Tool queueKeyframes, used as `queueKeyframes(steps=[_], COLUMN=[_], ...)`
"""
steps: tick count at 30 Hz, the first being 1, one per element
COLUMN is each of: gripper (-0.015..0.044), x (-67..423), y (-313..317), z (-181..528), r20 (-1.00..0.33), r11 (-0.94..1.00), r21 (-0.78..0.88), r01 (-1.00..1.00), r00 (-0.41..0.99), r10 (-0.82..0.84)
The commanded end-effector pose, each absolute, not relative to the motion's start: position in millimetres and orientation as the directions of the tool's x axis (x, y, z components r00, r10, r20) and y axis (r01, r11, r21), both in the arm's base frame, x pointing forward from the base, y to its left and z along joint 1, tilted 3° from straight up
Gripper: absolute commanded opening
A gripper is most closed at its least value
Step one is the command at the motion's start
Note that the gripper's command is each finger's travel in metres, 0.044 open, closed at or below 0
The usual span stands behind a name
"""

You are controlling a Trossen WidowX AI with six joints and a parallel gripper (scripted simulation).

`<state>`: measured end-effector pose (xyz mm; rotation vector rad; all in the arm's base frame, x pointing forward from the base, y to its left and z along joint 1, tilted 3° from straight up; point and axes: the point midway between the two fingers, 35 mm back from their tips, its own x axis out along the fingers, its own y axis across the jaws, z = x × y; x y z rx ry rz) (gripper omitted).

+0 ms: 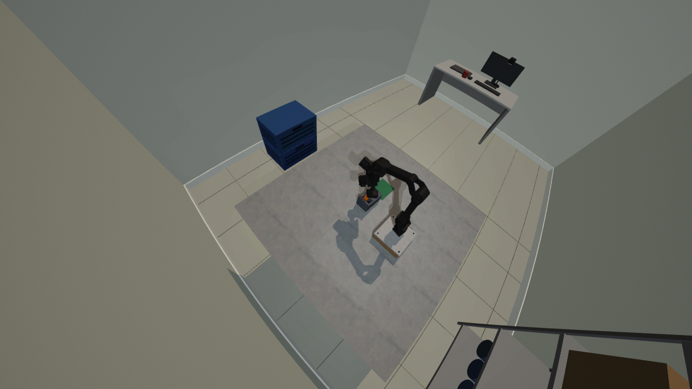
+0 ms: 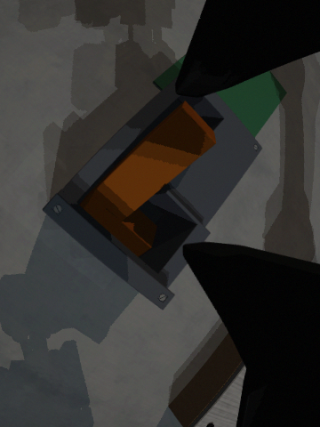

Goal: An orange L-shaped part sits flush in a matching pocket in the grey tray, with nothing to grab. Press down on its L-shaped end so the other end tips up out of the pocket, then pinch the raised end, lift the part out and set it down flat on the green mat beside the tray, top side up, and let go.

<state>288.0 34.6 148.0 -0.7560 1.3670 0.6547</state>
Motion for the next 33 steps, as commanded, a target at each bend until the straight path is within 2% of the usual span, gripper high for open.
queueKeyframes(steps=[1,4,6,33], gripper=[0.028,0.028,0.028,0.028], x=[293.0,294.4,294.7,299.1], y=[10.9,-1.1,-3.9,-4.8], z=[148.7,149.3,149.4,106.7], r20=[-0.996,-0.996,-0.996,-0.996], r11=[0.155,-0.082,-0.137,-0.137], r21=[-0.09,-0.084,-0.082,-0.082], r01=[-0.984,-0.993,-0.987,-0.987], r00=[0.088,0.086,0.085,0.085], r10=[-0.018,-0.019,-0.02,-0.02])
